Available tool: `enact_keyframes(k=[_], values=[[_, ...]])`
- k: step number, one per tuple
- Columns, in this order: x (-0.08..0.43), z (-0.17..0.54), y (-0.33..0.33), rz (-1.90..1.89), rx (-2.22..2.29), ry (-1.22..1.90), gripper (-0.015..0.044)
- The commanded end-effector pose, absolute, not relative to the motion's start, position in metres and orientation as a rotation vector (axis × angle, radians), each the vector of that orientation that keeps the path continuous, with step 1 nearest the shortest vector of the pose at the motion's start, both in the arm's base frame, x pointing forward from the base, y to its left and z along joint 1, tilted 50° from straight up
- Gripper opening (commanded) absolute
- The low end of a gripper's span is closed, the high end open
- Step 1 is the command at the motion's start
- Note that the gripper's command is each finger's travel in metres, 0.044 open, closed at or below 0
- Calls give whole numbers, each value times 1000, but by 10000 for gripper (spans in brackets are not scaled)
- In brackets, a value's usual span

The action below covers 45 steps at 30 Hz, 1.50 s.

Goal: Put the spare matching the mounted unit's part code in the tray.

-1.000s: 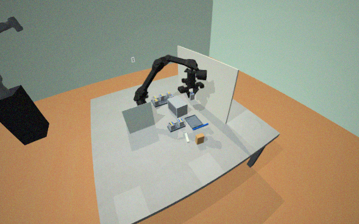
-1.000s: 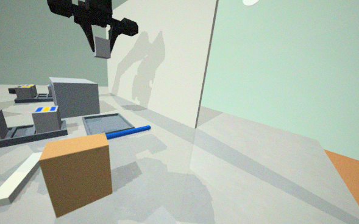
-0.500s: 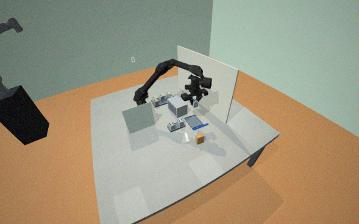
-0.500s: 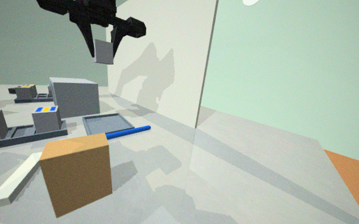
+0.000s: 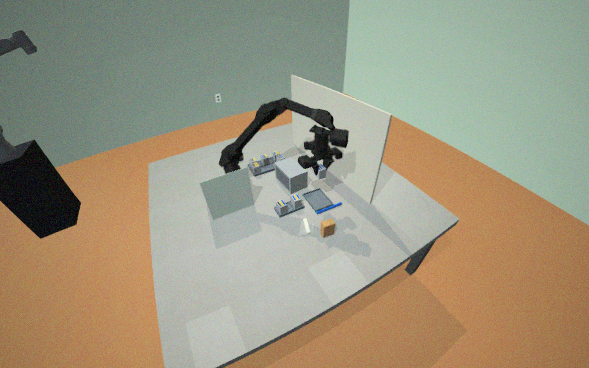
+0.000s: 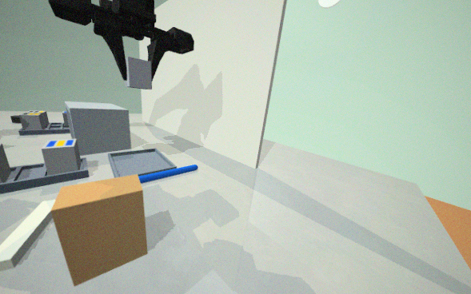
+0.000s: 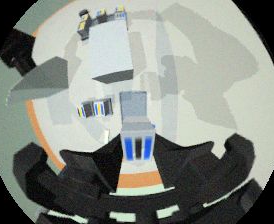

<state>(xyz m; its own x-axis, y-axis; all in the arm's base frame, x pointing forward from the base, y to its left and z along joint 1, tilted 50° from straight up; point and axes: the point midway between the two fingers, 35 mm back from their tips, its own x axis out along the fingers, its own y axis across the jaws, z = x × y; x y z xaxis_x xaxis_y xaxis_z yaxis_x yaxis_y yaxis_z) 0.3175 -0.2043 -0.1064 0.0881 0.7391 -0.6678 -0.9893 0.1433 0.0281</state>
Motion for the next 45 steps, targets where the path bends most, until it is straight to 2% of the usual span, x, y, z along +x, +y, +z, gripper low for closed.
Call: enact_keyframes(k=[1,45], values=[[319,-110,-199,1369,-492,623,0],[328,-143,-167,1367,-494,624,0]])
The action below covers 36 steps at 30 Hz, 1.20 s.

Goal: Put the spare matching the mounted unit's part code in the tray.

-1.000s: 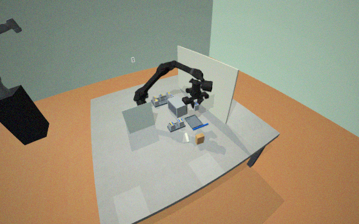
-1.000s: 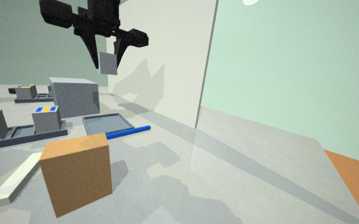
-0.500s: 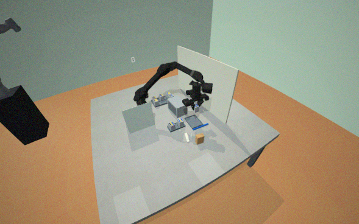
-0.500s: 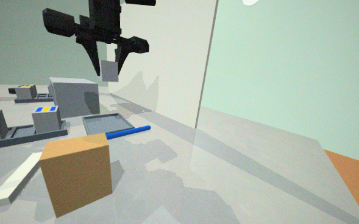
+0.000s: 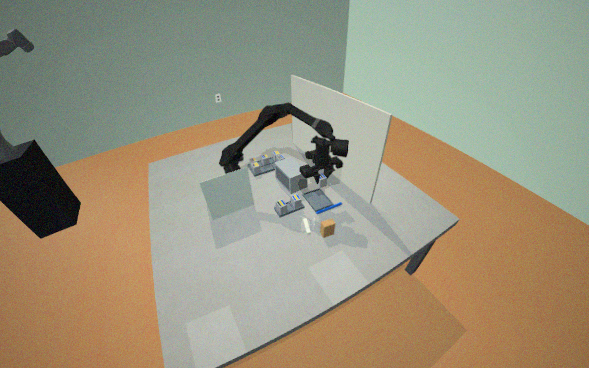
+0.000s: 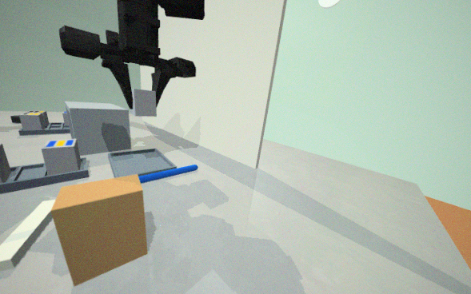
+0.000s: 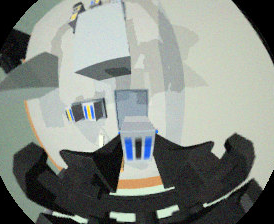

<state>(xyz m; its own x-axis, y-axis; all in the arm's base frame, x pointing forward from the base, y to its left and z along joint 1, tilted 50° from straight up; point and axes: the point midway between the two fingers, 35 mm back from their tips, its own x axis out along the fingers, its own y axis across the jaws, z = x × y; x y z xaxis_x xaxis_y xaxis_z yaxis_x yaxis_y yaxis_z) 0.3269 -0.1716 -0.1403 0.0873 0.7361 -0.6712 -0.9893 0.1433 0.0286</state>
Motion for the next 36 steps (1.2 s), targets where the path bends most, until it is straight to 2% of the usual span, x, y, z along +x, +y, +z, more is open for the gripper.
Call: enact_keyframes(k=[1,36], values=[[328,-144,-166,1367,-494,624,0],[331,-167,-138,1368,-493,622,0]])
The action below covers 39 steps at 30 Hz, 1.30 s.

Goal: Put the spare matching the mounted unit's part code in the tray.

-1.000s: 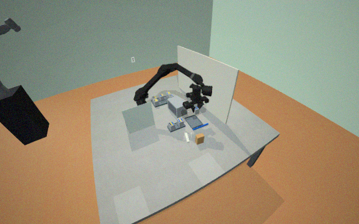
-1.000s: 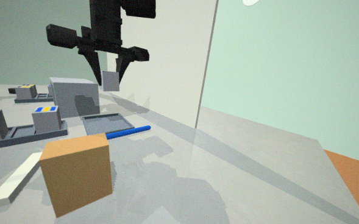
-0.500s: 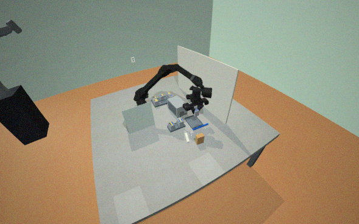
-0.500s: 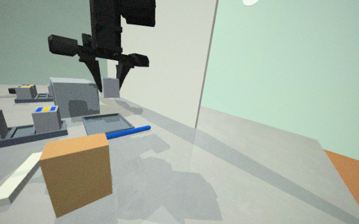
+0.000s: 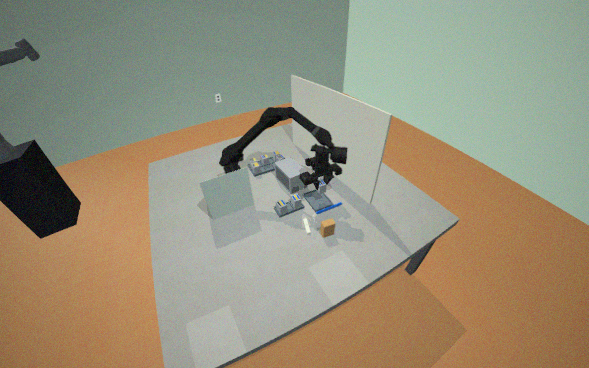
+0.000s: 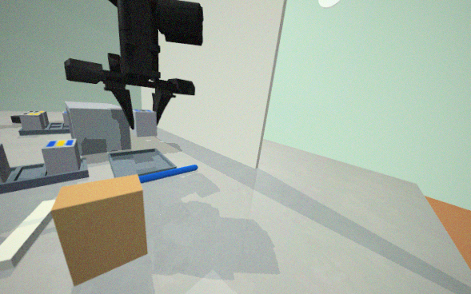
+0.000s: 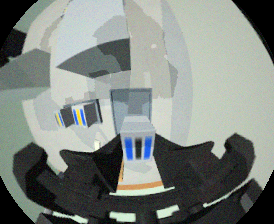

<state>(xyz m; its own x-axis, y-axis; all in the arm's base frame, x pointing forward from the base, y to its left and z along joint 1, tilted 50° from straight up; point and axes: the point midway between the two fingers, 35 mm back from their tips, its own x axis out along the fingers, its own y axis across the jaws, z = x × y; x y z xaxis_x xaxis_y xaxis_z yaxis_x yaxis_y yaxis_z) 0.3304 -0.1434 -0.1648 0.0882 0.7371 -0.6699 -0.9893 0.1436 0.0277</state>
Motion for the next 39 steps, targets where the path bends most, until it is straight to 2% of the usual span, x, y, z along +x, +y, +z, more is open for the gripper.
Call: enact_keyframes(k=[1,39], values=[[331,-168,-137,1368,-493,622,0],[330,-191,-107,1370,-489,616,0]])
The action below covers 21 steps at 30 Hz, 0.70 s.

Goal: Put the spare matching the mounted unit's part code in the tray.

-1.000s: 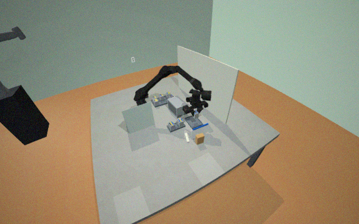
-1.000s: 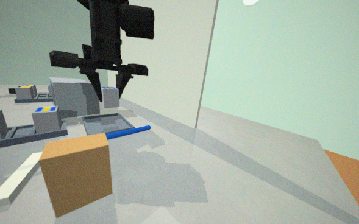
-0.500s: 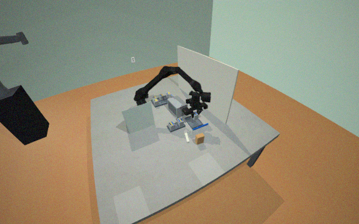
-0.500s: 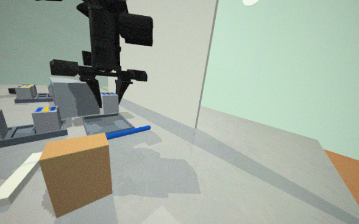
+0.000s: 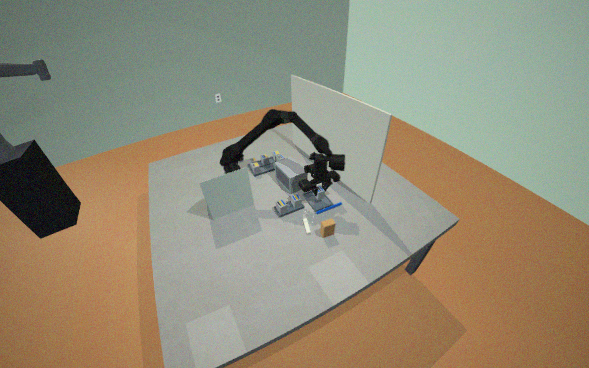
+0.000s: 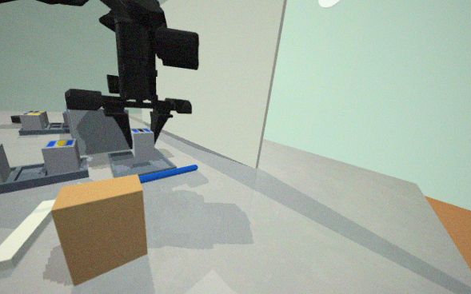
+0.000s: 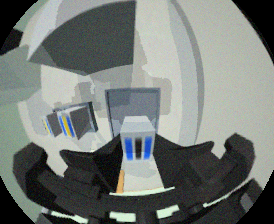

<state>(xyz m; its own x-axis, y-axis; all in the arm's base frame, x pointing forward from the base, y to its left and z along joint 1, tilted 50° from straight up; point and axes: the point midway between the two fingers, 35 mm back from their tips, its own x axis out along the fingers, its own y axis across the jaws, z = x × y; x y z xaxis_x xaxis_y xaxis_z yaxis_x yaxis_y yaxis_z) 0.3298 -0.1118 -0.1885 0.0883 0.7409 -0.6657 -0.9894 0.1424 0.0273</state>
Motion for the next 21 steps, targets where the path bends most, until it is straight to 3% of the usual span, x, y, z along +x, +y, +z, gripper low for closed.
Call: enact_keyframes(k=[1,14,21], values=[[329,-191,-106,1370,-489,616,0],[328,-197,-97,1371,-487,614,0],[328,-196,-101,1372,-496,616,184]])
